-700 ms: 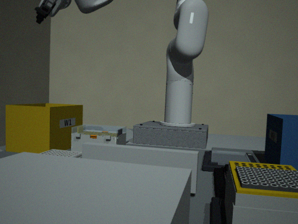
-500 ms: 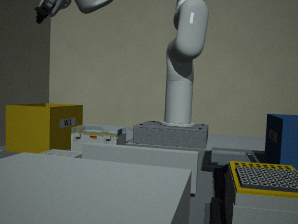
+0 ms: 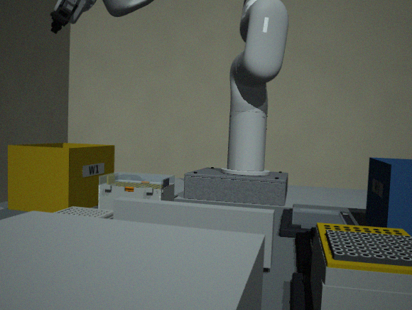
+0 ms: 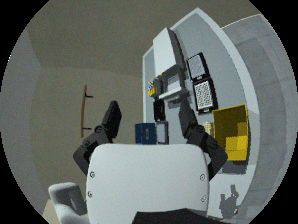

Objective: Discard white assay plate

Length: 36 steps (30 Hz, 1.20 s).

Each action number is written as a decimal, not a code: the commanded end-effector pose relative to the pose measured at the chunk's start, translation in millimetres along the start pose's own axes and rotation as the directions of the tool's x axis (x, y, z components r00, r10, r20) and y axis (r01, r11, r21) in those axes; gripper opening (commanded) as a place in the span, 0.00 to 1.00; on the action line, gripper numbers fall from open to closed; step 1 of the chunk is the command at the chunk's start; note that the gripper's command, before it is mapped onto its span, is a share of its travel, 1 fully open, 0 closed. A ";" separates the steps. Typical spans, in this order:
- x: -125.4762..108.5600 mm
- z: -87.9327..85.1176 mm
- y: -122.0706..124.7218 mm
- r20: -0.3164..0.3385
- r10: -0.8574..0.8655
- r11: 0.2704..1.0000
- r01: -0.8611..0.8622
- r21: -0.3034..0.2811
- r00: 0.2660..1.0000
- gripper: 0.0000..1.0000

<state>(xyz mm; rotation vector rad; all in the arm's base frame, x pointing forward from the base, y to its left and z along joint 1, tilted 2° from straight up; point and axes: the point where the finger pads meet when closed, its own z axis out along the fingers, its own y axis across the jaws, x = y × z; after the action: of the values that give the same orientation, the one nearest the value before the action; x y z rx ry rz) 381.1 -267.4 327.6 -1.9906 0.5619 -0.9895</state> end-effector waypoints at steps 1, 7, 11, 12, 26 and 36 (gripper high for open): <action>-9.3 14.3 -2.4 0.074 0.013 1.000 -0.012 -0.022 0.997 1.00; -28.1 37.0 -3.3 0.186 0.040 0.997 -0.028 -0.066 0.982 1.00; -40.2 50.5 -3.6 0.215 0.046 0.996 -0.029 -0.080 0.975 1.00; -40.2 50.5 -3.6 0.215 0.046 0.996 -0.029 -0.080 0.975 1.00; -83.4 90.8 -5.0 0.406 0.087 0.982 -0.008 -0.191 0.910 1.00; -114.7 115.6 -6.1 0.533 0.110 0.957 0.055 -0.285 0.839 1.00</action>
<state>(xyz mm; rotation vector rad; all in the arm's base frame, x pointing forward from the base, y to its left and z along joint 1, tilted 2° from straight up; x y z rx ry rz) 405.4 -143.7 248.4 -2.3538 0.4372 -0.3289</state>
